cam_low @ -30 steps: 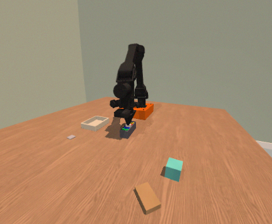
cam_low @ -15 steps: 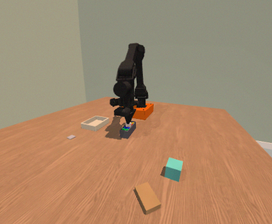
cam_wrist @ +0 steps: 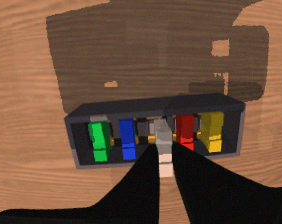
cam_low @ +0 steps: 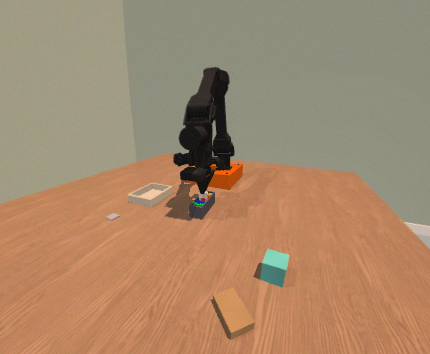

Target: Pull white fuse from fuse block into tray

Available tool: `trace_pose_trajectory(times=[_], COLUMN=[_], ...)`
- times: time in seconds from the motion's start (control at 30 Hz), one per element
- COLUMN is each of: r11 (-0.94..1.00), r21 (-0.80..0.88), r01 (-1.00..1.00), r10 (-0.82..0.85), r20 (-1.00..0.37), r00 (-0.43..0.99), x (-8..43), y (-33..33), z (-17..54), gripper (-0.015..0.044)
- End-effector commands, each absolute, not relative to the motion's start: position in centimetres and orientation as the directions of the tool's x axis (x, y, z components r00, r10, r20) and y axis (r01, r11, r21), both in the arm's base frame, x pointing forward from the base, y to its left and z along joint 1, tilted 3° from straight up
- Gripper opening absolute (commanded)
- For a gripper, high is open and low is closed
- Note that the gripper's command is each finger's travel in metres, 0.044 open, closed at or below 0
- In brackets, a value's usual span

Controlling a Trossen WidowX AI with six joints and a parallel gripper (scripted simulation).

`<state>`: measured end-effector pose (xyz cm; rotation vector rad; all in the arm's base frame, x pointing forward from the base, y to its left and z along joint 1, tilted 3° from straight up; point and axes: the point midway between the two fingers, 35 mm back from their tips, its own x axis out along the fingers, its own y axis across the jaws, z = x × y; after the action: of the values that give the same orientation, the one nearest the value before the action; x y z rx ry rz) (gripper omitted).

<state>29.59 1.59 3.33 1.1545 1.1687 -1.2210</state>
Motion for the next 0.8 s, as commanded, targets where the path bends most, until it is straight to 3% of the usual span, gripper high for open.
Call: trace_pose_trajectory(times=[0.0, 0.77], r11=[0.013, 0.014], r21=[0.015, 0.014], r01=[1.000, 1.000], r10=[-0.056, -0.055], r20=[-0.998, -0.998], r00=[0.016, 0.015], x=[29.8, 29.8], y=[1.7, 1.8], z=[3.8, 5.0], gripper=[0.0000, 0.0000])
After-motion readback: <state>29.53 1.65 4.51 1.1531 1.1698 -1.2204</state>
